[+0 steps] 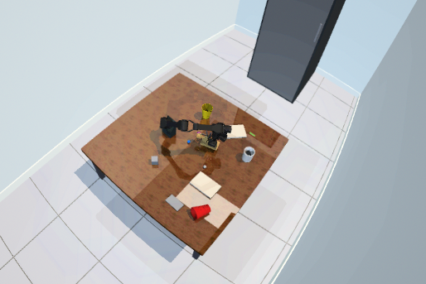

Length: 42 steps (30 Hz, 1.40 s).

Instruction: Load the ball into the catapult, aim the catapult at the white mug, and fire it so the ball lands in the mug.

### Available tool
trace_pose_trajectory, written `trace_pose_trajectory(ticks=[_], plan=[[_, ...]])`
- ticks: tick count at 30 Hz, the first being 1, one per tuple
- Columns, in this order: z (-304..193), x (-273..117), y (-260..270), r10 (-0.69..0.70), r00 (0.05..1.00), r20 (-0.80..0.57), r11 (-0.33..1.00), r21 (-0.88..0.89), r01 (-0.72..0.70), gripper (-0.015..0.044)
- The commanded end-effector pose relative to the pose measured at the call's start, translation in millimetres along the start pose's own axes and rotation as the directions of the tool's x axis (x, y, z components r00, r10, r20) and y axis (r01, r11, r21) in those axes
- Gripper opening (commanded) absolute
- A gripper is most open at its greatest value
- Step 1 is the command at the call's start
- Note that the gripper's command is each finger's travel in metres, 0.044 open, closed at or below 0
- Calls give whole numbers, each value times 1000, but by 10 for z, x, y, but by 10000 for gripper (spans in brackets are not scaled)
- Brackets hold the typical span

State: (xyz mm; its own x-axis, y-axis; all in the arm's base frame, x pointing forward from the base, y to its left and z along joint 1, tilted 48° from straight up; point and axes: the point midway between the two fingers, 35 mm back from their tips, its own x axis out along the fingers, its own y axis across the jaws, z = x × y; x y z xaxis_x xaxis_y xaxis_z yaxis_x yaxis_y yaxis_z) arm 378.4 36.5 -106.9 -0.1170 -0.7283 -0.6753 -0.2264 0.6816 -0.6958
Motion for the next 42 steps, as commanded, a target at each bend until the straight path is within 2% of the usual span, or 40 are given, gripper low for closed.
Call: trace_pose_trajectory(ticks=[1, 40, 42], plan=[[30, -68, 58, 4, 1000, 14, 999, -45, -3, 0], [27, 397, 61, 5, 1000, -1, 999, -40, -5, 0], [27, 397, 61, 5, 1000, -1, 999, -40, -5, 53]])
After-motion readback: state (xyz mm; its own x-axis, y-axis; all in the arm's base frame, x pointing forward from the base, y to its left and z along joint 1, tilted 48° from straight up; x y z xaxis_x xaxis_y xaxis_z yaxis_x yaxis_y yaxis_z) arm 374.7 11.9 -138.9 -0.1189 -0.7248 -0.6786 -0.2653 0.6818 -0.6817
